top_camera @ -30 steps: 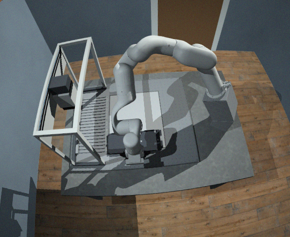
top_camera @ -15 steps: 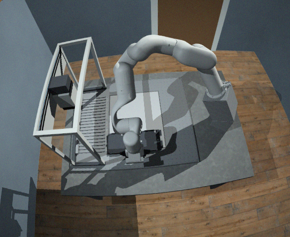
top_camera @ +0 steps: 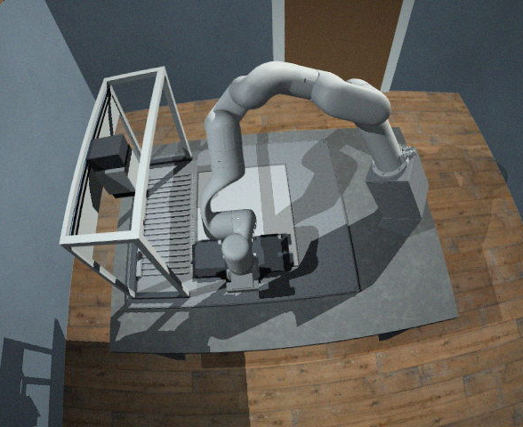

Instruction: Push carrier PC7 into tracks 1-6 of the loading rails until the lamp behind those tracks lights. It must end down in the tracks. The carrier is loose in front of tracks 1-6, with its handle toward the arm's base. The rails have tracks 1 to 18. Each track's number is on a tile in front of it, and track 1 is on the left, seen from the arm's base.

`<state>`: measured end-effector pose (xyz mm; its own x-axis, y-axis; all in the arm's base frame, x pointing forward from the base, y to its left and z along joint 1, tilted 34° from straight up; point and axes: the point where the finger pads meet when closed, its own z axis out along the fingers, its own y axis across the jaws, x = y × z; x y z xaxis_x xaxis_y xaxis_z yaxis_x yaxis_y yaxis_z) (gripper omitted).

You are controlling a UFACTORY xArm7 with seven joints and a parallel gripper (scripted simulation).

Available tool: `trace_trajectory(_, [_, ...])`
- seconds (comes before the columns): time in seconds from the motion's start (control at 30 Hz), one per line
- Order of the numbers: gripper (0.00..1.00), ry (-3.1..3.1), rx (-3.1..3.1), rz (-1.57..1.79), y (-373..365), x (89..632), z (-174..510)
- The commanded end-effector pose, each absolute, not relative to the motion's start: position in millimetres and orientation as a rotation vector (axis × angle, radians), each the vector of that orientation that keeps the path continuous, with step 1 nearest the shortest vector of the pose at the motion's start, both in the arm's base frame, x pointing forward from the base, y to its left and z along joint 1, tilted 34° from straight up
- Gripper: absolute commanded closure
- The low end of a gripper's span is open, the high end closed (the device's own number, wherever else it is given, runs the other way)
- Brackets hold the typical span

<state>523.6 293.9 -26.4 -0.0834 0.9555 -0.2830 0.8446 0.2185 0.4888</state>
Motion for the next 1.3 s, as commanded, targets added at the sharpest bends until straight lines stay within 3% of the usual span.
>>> trace_trajectory(0.0, [0.0, 1.958, 1.655, 0.273, 294.8, 523.6, -24.4])
trace_trajectory(1.27, [0.0, 1.958, 1.655, 0.273, 278.6, 525.1, -19.6])
